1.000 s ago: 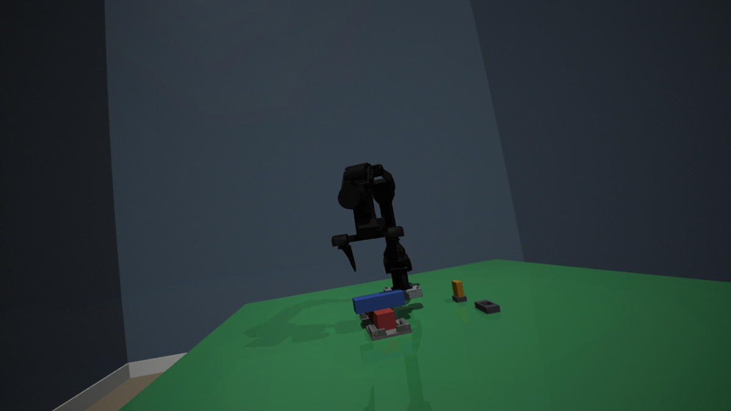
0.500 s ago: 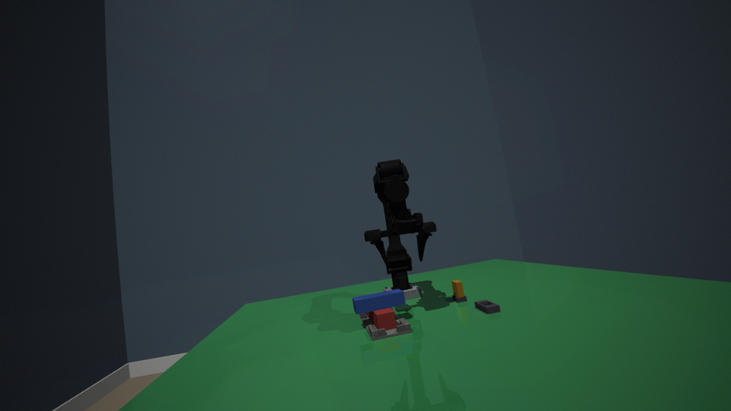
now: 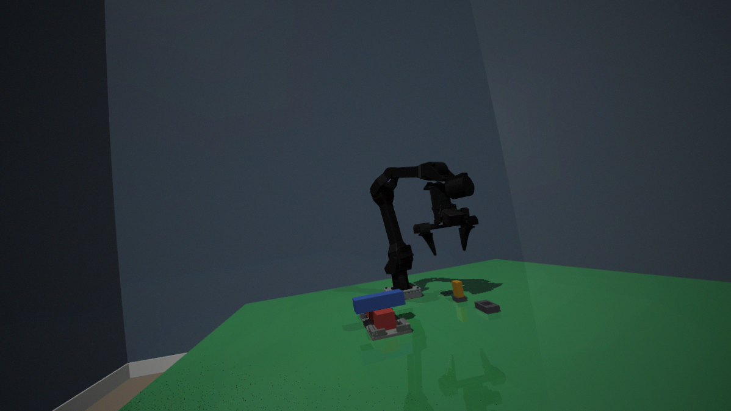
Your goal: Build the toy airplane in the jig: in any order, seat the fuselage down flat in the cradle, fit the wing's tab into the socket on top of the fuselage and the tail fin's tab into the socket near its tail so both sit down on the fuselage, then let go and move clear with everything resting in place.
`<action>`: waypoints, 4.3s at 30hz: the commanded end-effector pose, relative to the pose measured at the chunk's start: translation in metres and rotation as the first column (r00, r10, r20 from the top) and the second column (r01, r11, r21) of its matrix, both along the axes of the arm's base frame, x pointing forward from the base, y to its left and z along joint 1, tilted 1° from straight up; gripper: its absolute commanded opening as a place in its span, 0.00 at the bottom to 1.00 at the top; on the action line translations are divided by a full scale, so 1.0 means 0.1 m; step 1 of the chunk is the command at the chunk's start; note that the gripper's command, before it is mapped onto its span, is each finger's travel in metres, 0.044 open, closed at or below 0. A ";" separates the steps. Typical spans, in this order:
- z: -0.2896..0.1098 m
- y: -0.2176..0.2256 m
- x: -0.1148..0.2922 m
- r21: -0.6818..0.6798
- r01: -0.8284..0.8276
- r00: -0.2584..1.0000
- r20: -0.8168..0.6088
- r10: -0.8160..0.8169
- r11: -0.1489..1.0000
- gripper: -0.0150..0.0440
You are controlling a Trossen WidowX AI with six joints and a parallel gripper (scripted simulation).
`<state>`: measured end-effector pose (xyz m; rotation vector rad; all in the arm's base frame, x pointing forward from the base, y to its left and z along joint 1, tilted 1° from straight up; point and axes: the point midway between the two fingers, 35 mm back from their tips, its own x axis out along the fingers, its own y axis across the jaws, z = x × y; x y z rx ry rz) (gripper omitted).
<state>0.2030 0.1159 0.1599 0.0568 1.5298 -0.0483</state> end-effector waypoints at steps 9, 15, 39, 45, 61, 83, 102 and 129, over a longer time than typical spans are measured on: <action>-0.51 0.12 -0.11 0.005 0.014 1.000 -0.002 -0.014 1.000 1.00; -0.63 0.12 -0.11 0.005 0.014 1.000 -0.002 -0.014 1.000 1.00; -1.03 0.13 -0.09 0.005 0.014 1.000 -0.002 -0.014 1.000 1.00; -1.13 0.13 -0.09 0.005 0.014 1.000 -0.002 -0.014 1.000 1.00; -1.26 0.12 -0.09 0.005 0.014 1.000 -0.002 -0.014 1.000 0.73; -1.14 0.14 -0.08 0.000 0.005 1.000 -0.003 -0.005 1.000 0.25; -0.55 0.17 -0.05 0.001 0.007 1.000 -0.002 -0.007 1.000 0.25; 0.03 -0.01 -0.06 0.004 0.009 1.000 -0.002 -0.009 1.000 0.25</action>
